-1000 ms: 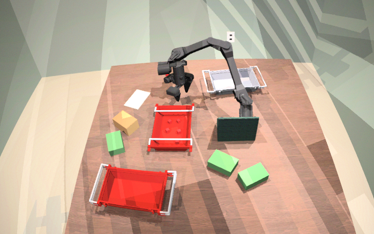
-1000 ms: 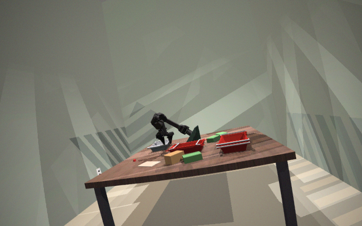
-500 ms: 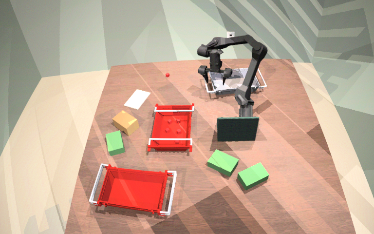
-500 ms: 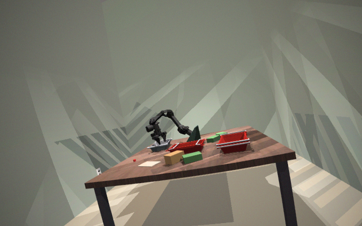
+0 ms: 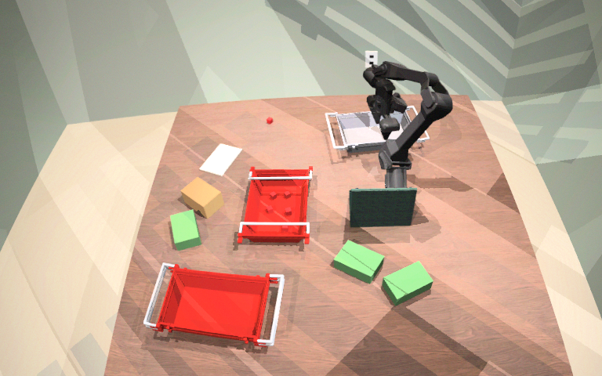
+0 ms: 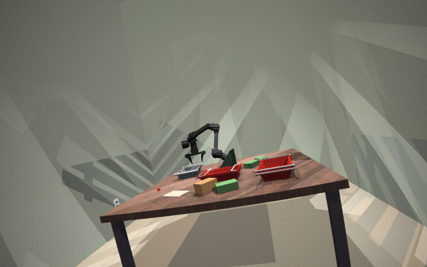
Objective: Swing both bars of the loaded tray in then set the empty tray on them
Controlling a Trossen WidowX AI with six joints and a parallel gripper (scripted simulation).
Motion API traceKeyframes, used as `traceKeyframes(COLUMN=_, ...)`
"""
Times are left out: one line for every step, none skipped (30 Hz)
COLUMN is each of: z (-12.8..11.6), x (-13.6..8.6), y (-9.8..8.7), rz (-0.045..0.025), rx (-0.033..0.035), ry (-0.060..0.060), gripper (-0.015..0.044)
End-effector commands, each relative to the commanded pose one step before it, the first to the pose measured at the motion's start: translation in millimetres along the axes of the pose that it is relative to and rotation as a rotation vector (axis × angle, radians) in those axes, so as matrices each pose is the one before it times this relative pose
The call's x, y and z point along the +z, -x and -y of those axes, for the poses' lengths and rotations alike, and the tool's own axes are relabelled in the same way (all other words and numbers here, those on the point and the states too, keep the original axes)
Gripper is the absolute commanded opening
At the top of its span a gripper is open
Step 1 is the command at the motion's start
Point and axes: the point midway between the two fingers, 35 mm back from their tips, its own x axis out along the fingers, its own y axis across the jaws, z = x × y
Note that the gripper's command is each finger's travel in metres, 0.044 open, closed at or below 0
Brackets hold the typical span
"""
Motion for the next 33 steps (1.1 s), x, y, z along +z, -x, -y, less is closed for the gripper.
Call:
traceKeyframes(z=6.83, x=3.04, y=-0.6, rz=0.00362, rx=0.00814, ry=-0.0763, gripper=0.044)
traceKeyframes(z=0.0, x=0.0, y=0.0, rz=0.0, rx=0.0, ry=0.0, gripper=0.044)
traceKeyframes(z=0.0, x=0.0, y=0.0, rz=0.0, rx=0.0, ry=0.0, gripper=0.044)
traceKeyframes(z=0.0, x=0.0, y=0.0, rz=0.0, rx=0.0, ry=0.0, gripper=0.044)
traceKeyframes(z=0.0, x=0.0, y=0.0, rz=0.0, rx=0.0, ry=0.0, gripper=0.044)
traceKeyframes(z=-0.07, x=-0.14, y=-0.51, rz=0.00003, rx=-0.0002, ry=0.0, gripper=0.044)
traceKeyframes(z=-0.13, x=-0.27, y=-1.04, rz=0.00006, rx=-0.0004, ry=0.0, gripper=0.044)
traceKeyframes(z=-0.19, x=-0.38, y=-1.51, rz=0.00008, rx=-0.00057, ry=0.0, gripper=0.044)
traceKeyframes(z=-0.24, x=-0.48, y=-1.99, rz=0.0001, rx=-0.00072, ry=0.0, gripper=0.044)
traceKeyframes(z=-0.28, x=-0.56, y=-2.48, rz=0.00012, rx=-0.00086, ry=0.0, gripper=0.044)
traceKeyframes(z=-0.31, x=-0.6, y=-2.93, rz=0.00014, rx=-0.00096, ry=0.0, gripper=0.044)
traceKeyframes(z=-0.3, x=-0.59, y=-3.18, rz=0.00015, rx=-0.00098, ry=0.0, gripper=0.044)
traceKeyframes(z=-0.28, x=-0.53, y=-3.24, rz=0.00014, rx=-0.00092, ry=0.0, gripper=0.044)
traceKeyframes(z=-0.25, x=-0.46, y=-3.26, rz=0.00014, rx=-0.00085, ry=0.0, gripper=0.044)
traceKeyframes(z=-0.22, x=-0.39, y=-3.26, rz=0.00014, rx=-0.00079, ry=0.0, gripper=0.044)
traceKeyframes(z=-0.18, x=-0.32, y=-3.27, rz=0.00013, rx=-0.00072, ry=0.0, gripper=0.044)
traceKeyframes(z=-0.15, x=-0.25, y=-3.27, rz=0.00013, rx=-0.00065, ry=0.0, gripper=0.044)
traceKeyframes(z=-0.11, x=-0.18, y=-3.27, rz=0.00013, rx=-0.00058, ry=0.0, gripper=0.044)
traceKeyframes(z=-0.08, x=-0.12, y=-3.27, rz=0.00014, rx=-0.00051, ry=0.0001, gripper=0.044)
traceKeyframes(z=-0.04, x=-0.05, y=-3.27, rz=0.00014, rx=-0.00045, ry=0.0001, gripper=0.044)
traceKeyframes(z=0.0, x=0.01, y=-3.27, rz=0.00014, rx=-0.00038, ry=0.0001, gripper=0.044)
traceKeyframes(z=0.04, x=0.07, y=-3.26, rz=0.00015, rx=-0.00031, ry=0.0001, gripper=0.044)
traceKeyframes(z=0.08, x=0.14, y=-3.26, rz=0.00015, rx=-0.00024, ry=0.0001, gripper=0.044)
traceKeyframes(z=0.12, x=0.2, y=-3.25, rz=0.00016, rx=-0.00018, ry=0.0001, gripper=0.044)
traceKeyframes(z=0.16, x=0.26, y=-3.24, rz=0.00017, rx=-0.00011, ry=0.0001, gripper=0.044)
traceKeyframes(z=0.2, x=0.32, y=-3.22, rz=0.00017, rx=-0.00005, ry=0.0001, gripper=0.044)
traceKeyframes(z=0.24, x=0.37, y=-3.21, rz=0.00018, rx=0.00002, ry=0.0002, gripper=0.044)
traceKeyframes(z=0.28, x=0.43, y=-3.19, rz=0.00019, rx=0.00009, ry=0.0002, gripper=0.044)
traceKeyframes(z=0.33, x=0.49, y=-3.18, rz=0.00021, rx=0.00015, ry=0.0002, gripper=0.044)
traceKeyframes(z=0.37, x=0.54, y=-3.16, rz=0.00022, rx=0.00021, ry=0.0002, gripper=0.044)
traceKeyframes(z=0.42, x=0.59, y=-3.14, rz=0.00023, rx=0.00028, ry=0.0002, gripper=0.044)
traceKeyframes(z=0.46, x=0.64, y=-3.12, rz=0.00025, rx=0.00034, ry=0.0002, gripper=0.044)
traceKeyframes(z=0.51, x=0.69, y=-3.09, rz=0.00026, rx=0.0004, ry=0.0003, gripper=0.044)
